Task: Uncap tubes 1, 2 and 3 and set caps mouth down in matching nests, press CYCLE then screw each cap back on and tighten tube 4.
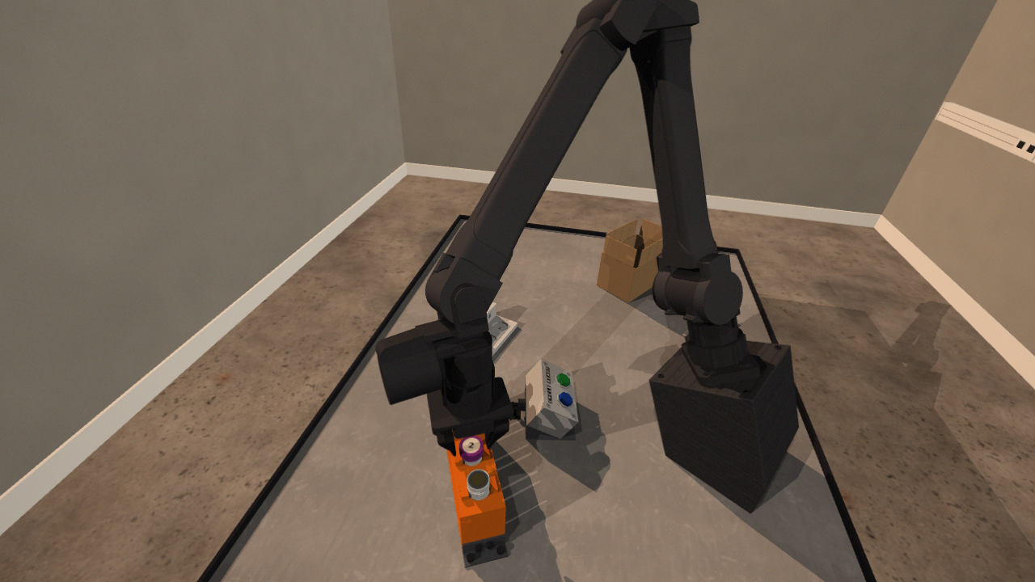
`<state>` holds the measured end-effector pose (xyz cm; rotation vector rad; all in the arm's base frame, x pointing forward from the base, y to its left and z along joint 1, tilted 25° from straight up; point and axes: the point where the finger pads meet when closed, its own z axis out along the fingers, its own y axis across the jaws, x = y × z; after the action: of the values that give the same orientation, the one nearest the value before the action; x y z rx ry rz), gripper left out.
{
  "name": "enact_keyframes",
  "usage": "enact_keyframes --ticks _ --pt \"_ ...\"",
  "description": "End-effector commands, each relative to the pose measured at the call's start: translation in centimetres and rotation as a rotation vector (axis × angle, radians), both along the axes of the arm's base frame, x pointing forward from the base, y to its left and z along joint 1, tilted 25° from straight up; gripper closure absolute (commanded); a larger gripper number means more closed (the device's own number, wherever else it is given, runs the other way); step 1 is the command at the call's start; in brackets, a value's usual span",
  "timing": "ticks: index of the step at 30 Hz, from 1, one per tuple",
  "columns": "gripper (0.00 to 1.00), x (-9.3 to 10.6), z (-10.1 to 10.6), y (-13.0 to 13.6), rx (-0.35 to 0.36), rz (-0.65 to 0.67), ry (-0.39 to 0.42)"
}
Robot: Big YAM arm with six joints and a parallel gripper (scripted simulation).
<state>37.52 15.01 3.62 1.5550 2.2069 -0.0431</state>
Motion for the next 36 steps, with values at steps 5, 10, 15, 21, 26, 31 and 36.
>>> enact_keyframes --ticks 5,10,15,21,26,31,36 --pt "0.51 0.7 -0.7 -0.3 -0.001 -0.002 0.001" --pt "0.51 0.7 -0.7 -0.3 -0.001 0.000 0.002" --pt "0.51 0.5 -0.9 -0.5 -0.003 -0.002 0.006" --pt "1.00 0.9 0.2 0.4 0.010 0.002 -0.015" --pt "1.00 0.9 0.2 0.4 0.010 0.002 -0.015" --pt "1.00 0.9 0.2 0.4 0.010 0.002 -0.015" --pt "1.00 0.8 -0.7 -0.3 -0.016 0.044 0.014"
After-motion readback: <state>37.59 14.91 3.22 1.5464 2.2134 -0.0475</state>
